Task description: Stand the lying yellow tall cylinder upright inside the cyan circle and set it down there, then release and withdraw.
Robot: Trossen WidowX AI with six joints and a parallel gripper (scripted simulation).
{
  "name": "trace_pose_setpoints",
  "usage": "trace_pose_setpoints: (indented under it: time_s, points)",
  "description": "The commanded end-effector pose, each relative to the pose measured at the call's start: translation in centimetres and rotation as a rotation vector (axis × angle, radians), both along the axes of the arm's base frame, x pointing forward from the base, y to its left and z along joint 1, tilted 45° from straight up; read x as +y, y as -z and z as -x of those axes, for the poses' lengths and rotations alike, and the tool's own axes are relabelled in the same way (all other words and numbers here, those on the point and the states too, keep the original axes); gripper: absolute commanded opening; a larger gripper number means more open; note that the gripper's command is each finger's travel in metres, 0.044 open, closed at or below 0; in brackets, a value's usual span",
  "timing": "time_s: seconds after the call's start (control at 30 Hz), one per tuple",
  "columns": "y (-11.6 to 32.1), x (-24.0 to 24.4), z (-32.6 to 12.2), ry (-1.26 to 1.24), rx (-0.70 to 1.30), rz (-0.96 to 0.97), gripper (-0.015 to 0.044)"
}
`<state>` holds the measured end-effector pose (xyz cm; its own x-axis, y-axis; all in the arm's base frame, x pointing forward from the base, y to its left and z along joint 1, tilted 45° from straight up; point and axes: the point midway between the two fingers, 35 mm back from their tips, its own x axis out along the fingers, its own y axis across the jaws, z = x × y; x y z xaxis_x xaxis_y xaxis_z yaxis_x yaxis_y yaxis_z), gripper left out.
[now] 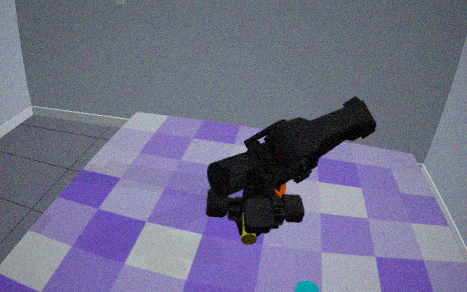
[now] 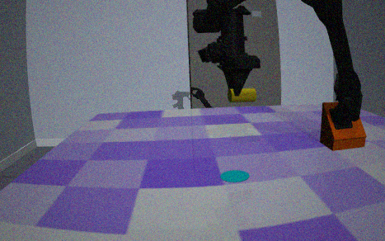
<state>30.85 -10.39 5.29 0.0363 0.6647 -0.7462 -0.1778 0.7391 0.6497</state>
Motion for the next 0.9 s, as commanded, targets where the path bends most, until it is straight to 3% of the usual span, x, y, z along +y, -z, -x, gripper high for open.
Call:
trace_pose_setpoints:
  time_s: [0.0, 0.87]
  points:
    - [-0.9, 0.9, -0.5, 0.029, 0.025, -0.004, 0.0105]
    - [-6.3, 6.1, -2.4, 0.225, 0.202, -0.032, 0.0105]
